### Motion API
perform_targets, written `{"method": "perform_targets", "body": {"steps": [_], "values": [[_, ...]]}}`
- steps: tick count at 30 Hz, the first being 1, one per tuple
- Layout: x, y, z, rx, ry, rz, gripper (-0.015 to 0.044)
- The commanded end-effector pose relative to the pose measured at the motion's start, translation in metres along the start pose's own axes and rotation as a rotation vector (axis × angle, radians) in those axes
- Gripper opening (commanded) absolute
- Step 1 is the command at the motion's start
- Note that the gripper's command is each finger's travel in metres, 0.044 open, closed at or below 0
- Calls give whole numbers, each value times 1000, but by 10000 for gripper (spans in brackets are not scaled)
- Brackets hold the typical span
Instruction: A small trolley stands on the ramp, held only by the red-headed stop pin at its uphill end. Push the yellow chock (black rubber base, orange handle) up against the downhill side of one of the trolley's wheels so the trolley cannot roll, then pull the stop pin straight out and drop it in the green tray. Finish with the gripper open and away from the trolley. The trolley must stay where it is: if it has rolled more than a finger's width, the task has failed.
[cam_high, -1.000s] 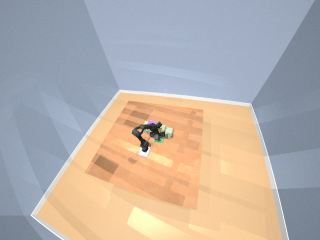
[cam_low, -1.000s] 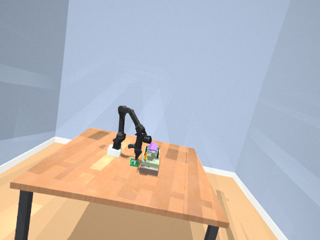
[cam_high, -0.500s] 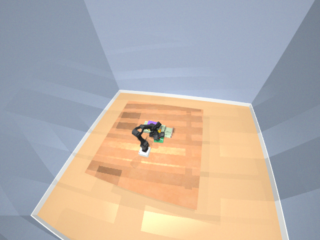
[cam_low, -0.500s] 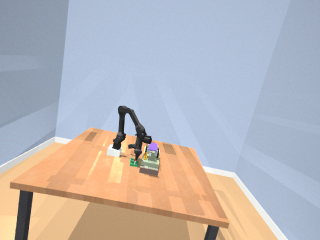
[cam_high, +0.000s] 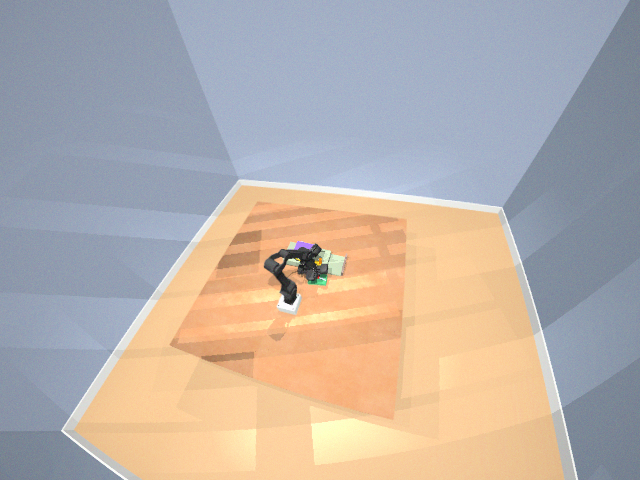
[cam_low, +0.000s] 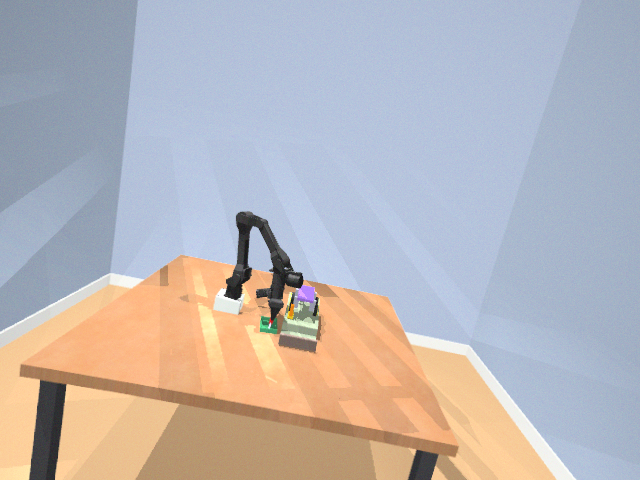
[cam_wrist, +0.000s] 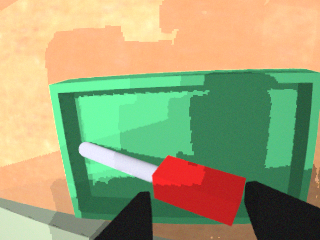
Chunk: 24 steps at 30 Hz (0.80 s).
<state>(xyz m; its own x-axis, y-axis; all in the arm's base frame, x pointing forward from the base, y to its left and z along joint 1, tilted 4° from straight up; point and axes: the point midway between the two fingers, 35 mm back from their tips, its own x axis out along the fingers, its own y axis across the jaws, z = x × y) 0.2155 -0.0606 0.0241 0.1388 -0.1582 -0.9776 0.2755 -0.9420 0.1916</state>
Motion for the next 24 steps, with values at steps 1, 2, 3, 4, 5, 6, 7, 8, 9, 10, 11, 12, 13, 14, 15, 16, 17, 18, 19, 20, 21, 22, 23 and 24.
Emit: {"method": "perform_targets", "body": {"steps": [1,2,3,4,5,6,7,8,9,10,11,12,13,14,15,16,17,18,19,20,21,22,23,24], "values": [[2,-1,2,5,-8,4,190],[2,-2,3,5,-8,4,190],[3,-2,3,5,-8,4,190],[3,-2,3,5,-8,4,190],[3,-2,3,5,-8,4,190],[1,-1,0,0,0,1,216],[1,-1,0,0,0,1,242],[1,-1,0,0,0,1,269],[1,-1,0,0,0,1,295],[1,-1,0,0,0,1,321],[1,-1,0,0,0,1,340],[1,-1,0,0,0,1,340],[1,-1,0,0,0,1,340],[1,-1,0,0,0,1,340],[1,-1,0,0,0,1,340],[0,-1,0,0,0,1,340],[-2,-1,0,1,-1,1,340],[-5,0,1,2,-2,2,340],[-10,0,1,3,-4,2,340],[-15,0,2,4,-6,3,340],[-18,0,3,5,-7,3,340],[-19,0,4,5,-7,3,366],[-21,0,4,5,-7,3,393],[-24,1,4,5,-7,3,419]]}}
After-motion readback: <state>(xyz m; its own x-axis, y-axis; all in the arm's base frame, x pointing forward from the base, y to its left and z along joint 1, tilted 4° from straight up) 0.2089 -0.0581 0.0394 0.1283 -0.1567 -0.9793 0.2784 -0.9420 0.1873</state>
